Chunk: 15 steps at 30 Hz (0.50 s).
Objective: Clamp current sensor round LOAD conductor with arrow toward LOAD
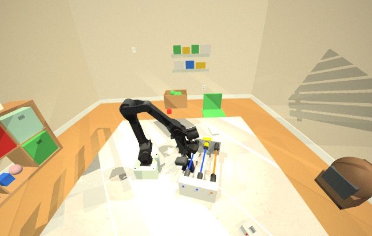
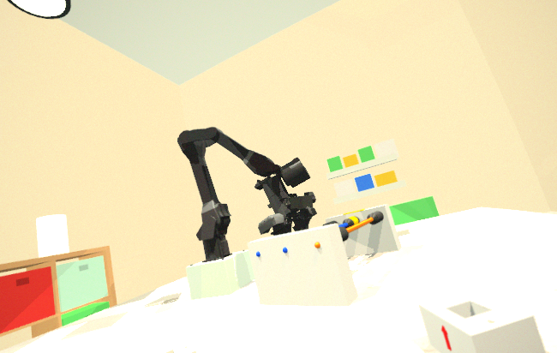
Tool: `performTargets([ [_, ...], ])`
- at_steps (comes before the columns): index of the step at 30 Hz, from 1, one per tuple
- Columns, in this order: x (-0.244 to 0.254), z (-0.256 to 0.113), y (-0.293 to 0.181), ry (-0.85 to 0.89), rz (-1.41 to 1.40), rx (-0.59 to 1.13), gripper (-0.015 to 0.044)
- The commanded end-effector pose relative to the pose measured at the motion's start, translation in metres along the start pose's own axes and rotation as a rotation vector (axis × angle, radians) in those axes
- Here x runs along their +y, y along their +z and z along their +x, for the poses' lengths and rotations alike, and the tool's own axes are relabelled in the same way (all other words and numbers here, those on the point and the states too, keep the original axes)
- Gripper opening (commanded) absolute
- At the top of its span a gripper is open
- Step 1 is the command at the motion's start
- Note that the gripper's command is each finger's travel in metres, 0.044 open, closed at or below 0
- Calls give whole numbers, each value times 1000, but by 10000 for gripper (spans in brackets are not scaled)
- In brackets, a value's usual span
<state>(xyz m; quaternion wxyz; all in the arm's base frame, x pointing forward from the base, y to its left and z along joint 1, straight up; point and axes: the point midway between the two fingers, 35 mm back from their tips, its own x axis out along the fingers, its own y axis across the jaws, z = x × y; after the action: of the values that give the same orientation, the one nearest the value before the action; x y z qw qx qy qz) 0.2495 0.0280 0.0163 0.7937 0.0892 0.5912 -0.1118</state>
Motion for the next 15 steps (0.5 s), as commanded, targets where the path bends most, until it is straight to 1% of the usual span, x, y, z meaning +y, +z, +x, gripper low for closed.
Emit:
performTargets([
  [1, 0, 0, 0, 1, 0, -1, 221],
  [11, 0, 0, 0, 1, 0, -1, 154],
  [15, 0, -2, -4, 1, -1, 2, 49],
])
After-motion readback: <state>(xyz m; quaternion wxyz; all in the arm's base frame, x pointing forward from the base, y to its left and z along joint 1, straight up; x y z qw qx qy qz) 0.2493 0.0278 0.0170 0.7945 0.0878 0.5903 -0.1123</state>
